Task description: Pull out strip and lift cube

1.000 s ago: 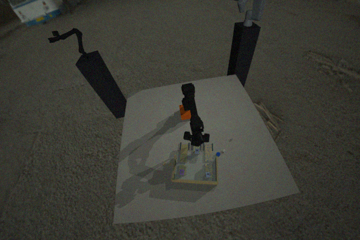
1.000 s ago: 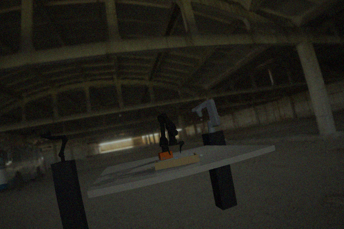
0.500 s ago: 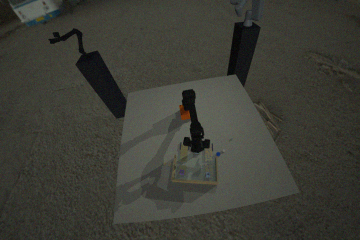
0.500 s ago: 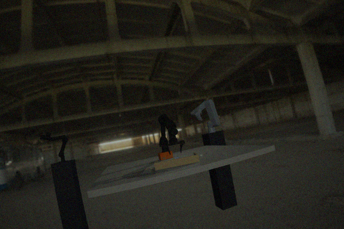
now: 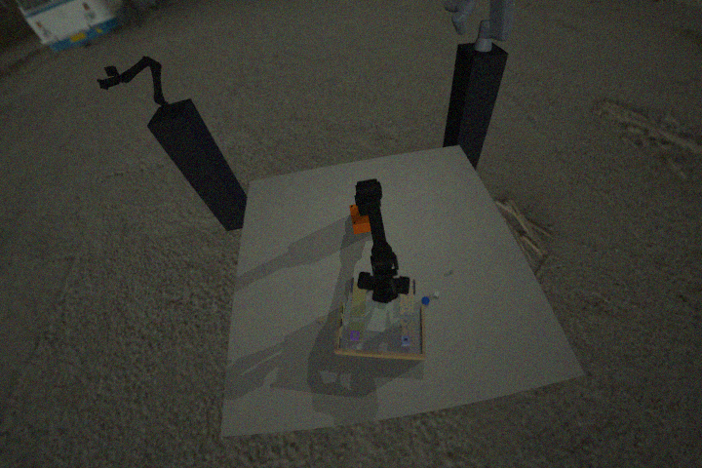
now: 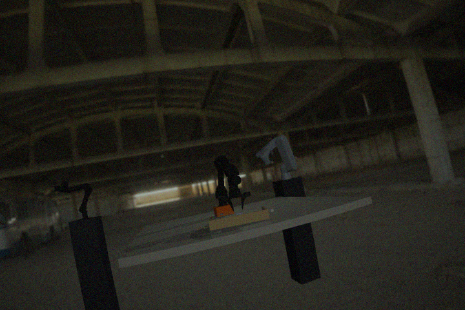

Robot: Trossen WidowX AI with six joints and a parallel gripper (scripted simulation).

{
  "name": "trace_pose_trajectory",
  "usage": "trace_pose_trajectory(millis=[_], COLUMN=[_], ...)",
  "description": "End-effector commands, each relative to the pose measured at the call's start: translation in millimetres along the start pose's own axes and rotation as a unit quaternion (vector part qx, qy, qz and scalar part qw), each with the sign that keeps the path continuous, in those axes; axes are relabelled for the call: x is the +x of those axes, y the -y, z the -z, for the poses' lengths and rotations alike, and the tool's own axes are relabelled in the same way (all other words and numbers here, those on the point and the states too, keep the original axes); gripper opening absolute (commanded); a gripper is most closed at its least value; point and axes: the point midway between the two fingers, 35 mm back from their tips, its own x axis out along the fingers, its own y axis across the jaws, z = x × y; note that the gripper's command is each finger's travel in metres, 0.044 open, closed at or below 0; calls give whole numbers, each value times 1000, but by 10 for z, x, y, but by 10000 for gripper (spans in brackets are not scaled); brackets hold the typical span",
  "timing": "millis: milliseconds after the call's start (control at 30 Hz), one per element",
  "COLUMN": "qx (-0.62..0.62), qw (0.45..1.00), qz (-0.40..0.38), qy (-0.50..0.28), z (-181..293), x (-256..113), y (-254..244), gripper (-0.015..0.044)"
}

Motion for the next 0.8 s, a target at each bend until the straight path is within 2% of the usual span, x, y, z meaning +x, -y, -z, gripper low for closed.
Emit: trace_pose_trajectory(millis=[0,767], qx=[-2,-2], qw=[1000,1000], qz=[0,0], qy=[-2,-2], z=[5,14], x=[91,424], y=[0,-1], gripper=[250,250])
